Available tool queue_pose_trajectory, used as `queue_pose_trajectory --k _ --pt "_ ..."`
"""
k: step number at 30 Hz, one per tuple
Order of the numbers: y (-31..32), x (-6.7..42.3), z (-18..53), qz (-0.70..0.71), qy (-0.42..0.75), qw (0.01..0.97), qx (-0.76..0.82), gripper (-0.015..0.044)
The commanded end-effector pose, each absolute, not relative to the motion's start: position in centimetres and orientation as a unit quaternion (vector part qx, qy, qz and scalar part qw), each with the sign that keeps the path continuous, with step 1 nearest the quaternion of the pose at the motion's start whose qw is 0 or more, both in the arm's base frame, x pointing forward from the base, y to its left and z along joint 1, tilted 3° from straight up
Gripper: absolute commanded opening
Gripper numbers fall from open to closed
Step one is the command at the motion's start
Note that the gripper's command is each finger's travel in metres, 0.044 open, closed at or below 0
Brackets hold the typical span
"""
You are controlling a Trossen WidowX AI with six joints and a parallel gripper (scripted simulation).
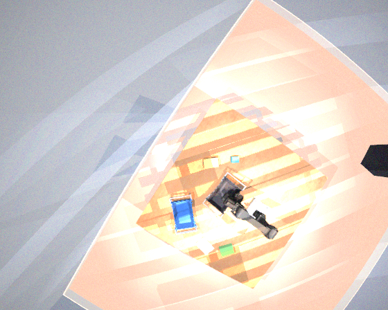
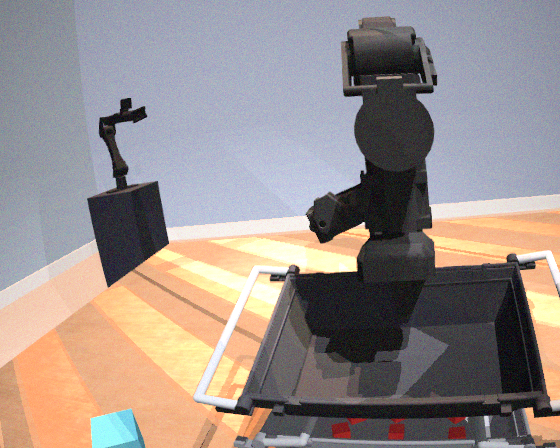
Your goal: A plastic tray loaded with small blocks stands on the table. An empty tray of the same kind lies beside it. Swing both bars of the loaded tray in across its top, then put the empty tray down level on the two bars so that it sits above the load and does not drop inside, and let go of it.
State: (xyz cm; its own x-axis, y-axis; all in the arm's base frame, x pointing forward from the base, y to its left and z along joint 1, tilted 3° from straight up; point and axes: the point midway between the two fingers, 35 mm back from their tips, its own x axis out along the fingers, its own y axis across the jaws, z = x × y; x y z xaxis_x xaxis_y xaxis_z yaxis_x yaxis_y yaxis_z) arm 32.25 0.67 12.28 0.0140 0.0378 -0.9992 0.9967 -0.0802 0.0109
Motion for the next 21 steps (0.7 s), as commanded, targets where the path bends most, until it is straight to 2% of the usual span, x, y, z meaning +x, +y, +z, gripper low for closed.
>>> queue_pose_trajectory --k 1,21 --pt "0.72 31.78 11.80 -0.514 0.491 0.465 0.527 0.0000" --pt "0.70 31.99 11.91 -0.509 0.488 0.471 0.531 0.0000"
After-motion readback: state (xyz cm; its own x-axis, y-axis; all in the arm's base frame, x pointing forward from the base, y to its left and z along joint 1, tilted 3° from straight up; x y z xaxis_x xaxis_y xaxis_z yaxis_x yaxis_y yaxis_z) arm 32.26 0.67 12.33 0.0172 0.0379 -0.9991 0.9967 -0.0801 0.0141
